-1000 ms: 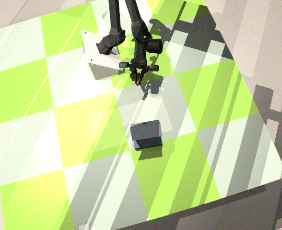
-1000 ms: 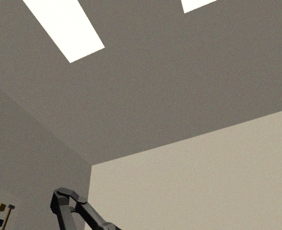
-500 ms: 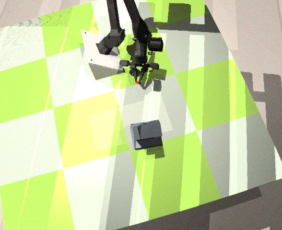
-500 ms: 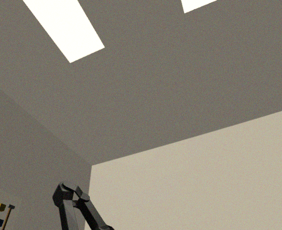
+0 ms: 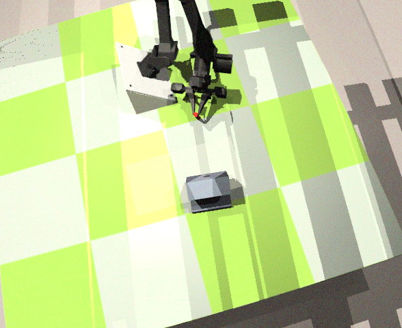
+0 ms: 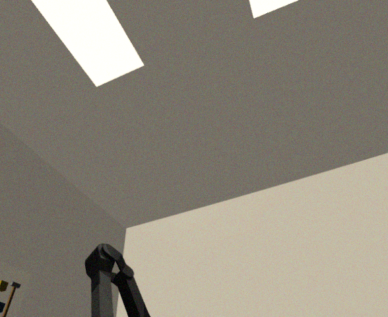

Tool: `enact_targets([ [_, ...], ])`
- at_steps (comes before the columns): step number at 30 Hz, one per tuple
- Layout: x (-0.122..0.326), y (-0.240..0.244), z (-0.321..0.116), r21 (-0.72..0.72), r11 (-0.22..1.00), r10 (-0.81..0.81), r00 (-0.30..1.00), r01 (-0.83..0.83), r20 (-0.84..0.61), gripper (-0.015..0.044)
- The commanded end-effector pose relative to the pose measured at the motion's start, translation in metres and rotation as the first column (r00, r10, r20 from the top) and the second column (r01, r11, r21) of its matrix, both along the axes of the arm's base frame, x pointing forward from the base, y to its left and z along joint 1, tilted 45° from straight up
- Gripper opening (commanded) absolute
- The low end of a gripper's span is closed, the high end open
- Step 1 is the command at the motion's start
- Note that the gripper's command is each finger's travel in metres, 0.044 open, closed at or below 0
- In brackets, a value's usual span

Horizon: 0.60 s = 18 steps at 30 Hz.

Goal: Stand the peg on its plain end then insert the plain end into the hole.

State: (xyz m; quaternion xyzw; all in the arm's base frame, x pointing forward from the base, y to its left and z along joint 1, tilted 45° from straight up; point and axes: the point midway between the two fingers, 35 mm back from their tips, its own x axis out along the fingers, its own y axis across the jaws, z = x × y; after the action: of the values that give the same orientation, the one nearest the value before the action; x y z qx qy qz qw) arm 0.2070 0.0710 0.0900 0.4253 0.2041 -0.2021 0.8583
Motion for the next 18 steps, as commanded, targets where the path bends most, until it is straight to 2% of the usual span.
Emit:
enact_targets([
  [1,-0.0016,0.0010,0.0014,-0.013,1.000,-0.024,1.000,0.024,0.020,0.0049],
  [18,-0.0095,0.0062,0.0023,-0.070,0.992,-0.099,0.991,0.105,0.088,0.0049],
])
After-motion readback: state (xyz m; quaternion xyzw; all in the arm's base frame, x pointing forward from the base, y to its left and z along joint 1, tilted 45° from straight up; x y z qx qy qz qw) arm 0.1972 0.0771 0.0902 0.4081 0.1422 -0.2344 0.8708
